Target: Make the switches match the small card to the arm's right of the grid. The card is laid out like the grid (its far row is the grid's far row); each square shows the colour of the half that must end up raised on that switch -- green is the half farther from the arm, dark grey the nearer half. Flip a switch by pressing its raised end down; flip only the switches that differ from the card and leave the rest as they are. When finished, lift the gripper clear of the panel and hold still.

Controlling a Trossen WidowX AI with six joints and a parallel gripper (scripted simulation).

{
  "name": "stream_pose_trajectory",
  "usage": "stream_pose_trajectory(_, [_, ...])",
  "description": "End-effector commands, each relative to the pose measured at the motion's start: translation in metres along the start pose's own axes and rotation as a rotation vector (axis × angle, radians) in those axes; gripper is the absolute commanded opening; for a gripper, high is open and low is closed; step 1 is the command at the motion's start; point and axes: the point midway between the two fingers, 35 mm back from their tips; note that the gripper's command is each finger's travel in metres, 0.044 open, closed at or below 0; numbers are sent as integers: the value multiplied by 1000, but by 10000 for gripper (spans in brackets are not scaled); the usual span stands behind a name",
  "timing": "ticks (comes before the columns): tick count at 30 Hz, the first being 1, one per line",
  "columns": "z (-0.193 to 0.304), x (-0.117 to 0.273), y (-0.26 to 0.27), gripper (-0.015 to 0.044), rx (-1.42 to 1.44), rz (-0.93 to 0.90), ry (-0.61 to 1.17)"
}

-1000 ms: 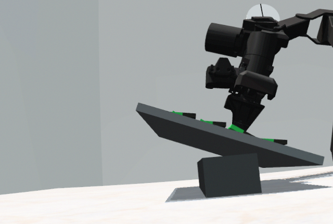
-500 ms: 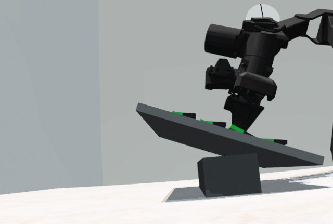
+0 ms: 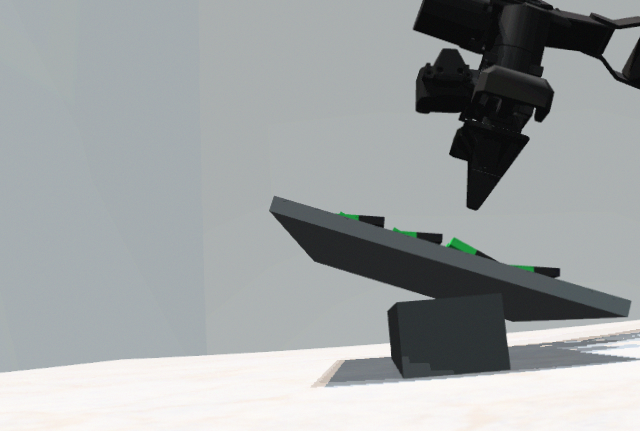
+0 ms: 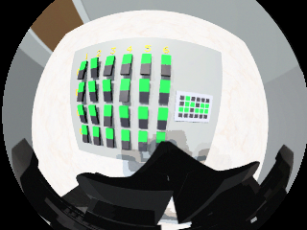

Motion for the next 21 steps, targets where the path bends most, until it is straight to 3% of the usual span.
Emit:
stream_pose_trajectory(1, [-3, 3, 4, 0, -2, 4, 9])
stream_pose_trajectory(8, [-42, 9, 61, 0, -4, 3, 7])
stream_pose_trajectory(21, [-43, 9, 62, 0, -4, 3, 7])
Point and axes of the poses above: the point midway between the two fingers, 35 mm back from their tips, its own x axis back along the fingers, its own y axis across the jaws, z = x × y, and after that the axes turned 13 degrees about x, right-handed
